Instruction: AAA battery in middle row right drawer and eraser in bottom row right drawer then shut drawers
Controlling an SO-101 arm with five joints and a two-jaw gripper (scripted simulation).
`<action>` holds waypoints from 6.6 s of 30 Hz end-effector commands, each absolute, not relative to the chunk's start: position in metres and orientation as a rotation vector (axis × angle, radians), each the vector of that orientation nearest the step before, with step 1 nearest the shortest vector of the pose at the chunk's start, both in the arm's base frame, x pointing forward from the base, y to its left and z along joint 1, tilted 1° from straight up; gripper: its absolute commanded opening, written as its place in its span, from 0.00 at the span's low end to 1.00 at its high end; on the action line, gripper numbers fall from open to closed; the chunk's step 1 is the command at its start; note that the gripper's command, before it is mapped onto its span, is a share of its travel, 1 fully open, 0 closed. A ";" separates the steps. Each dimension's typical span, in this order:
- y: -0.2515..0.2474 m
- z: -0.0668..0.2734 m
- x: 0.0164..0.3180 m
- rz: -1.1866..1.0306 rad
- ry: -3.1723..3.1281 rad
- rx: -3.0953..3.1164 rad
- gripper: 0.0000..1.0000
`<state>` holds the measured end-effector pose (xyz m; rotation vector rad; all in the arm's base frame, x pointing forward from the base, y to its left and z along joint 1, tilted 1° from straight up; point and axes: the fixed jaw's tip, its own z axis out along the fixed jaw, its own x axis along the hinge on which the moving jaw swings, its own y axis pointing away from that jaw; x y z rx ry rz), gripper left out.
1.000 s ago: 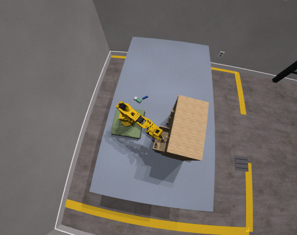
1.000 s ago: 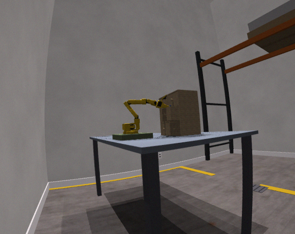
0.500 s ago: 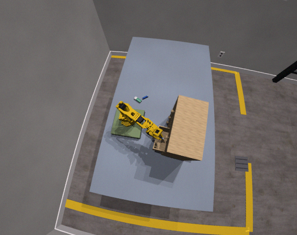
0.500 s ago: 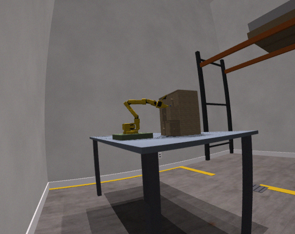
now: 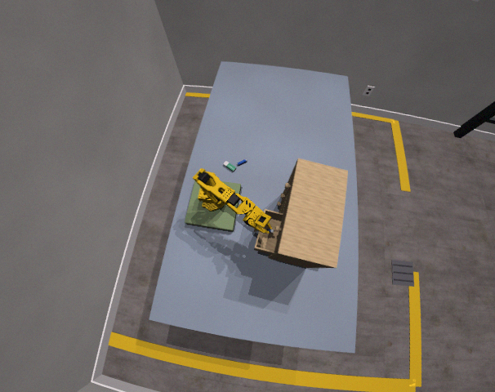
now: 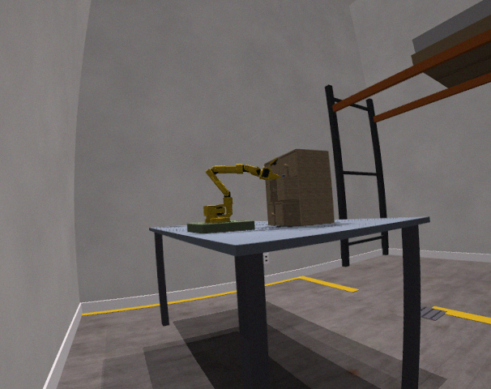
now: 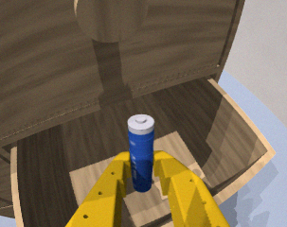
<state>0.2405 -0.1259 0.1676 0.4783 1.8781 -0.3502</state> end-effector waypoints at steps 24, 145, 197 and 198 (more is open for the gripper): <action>-0.125 0.167 0.239 -0.349 1.873 0.477 0.16; -0.108 0.167 0.145 -0.449 1.827 0.661 0.21; -0.106 0.137 0.167 -0.399 1.847 0.585 0.21; -0.106 0.137 0.167 -0.399 1.847 0.585 0.21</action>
